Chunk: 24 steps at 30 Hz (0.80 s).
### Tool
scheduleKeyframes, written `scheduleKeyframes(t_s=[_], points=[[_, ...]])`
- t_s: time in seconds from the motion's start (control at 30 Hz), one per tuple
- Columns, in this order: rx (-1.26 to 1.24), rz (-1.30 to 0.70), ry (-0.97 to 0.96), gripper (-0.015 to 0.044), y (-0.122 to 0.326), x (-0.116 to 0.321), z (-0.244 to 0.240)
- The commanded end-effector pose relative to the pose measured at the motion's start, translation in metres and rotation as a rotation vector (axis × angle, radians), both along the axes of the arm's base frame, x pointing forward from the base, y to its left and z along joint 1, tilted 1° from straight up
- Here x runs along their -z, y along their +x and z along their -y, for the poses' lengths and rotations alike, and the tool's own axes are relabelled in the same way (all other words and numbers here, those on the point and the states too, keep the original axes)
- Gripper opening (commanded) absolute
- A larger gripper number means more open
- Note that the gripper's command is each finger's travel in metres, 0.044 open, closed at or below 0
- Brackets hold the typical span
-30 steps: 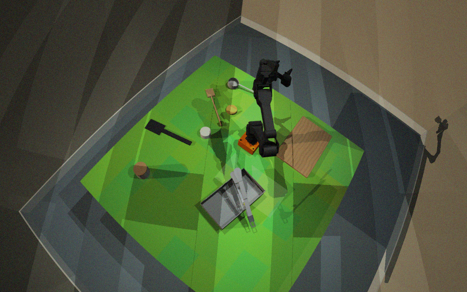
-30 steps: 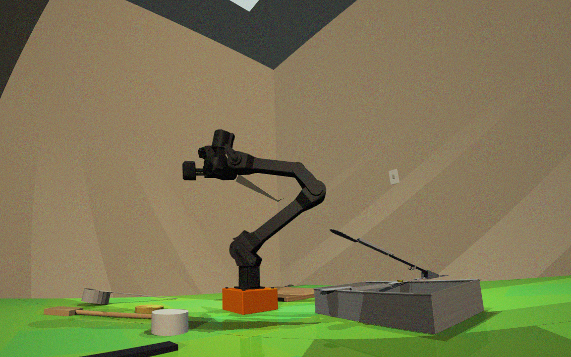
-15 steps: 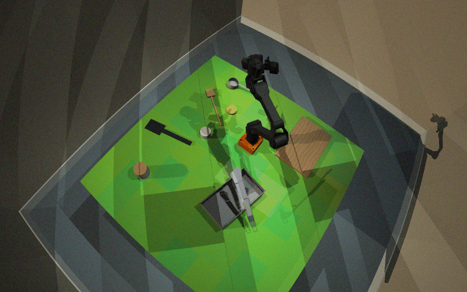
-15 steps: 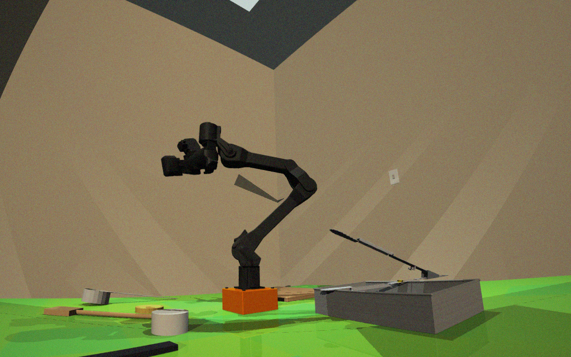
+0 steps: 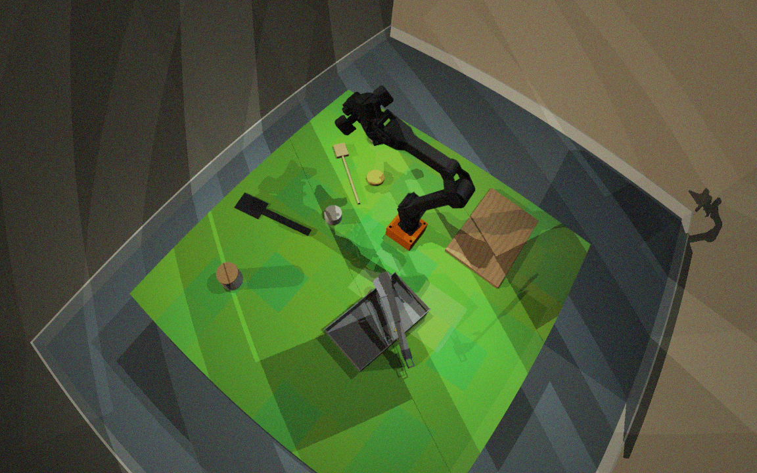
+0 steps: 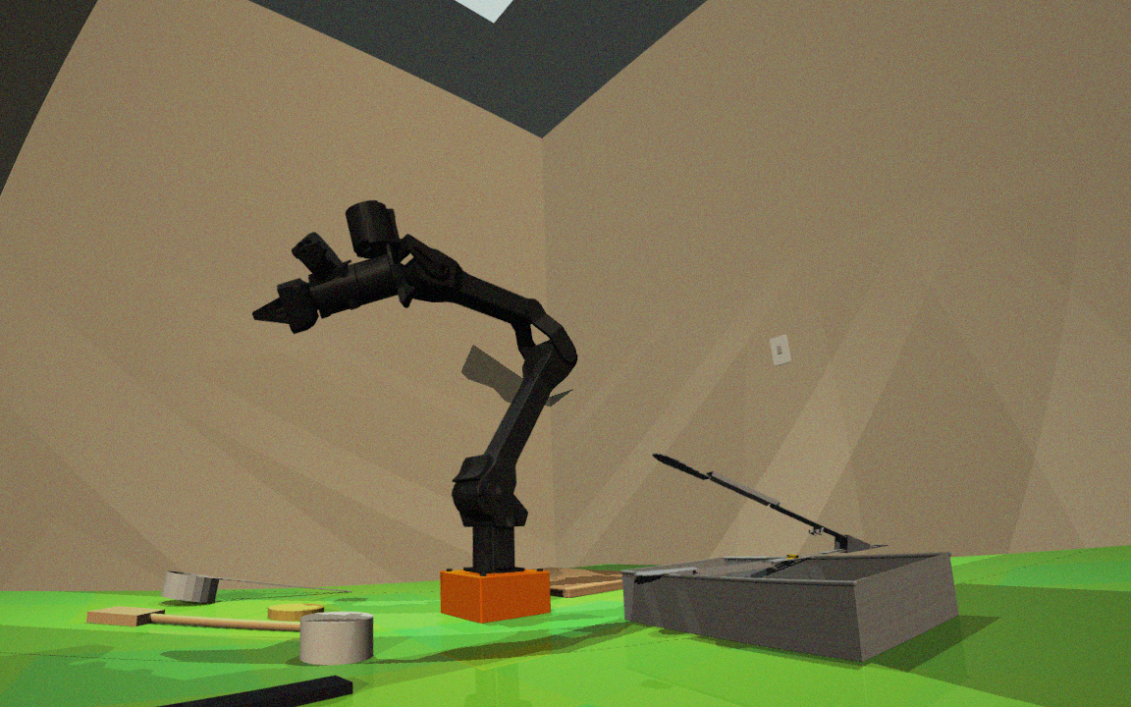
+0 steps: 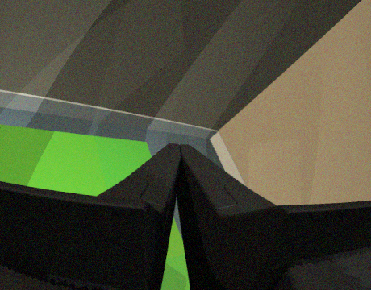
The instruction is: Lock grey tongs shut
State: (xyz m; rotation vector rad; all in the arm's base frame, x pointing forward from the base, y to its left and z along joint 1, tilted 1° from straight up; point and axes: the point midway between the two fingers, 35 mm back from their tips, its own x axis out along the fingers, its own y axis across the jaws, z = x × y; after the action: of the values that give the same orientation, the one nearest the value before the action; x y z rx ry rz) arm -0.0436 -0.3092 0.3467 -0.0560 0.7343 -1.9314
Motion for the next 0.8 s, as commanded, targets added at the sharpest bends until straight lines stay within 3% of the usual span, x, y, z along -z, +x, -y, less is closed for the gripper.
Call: scheduleKeyframes(t_s=[0.0, 0.37, 0.77], points=[[-0.231, -0.014, 0.107, -0.015, 0.067, 0.015, 0.017], [-0.622, -0.042, 0.265, -0.015, 0.195, 0.046, 0.007], [-1.192, -0.245, 0.551, -0.015, 0.355, 0.097, -0.092]])
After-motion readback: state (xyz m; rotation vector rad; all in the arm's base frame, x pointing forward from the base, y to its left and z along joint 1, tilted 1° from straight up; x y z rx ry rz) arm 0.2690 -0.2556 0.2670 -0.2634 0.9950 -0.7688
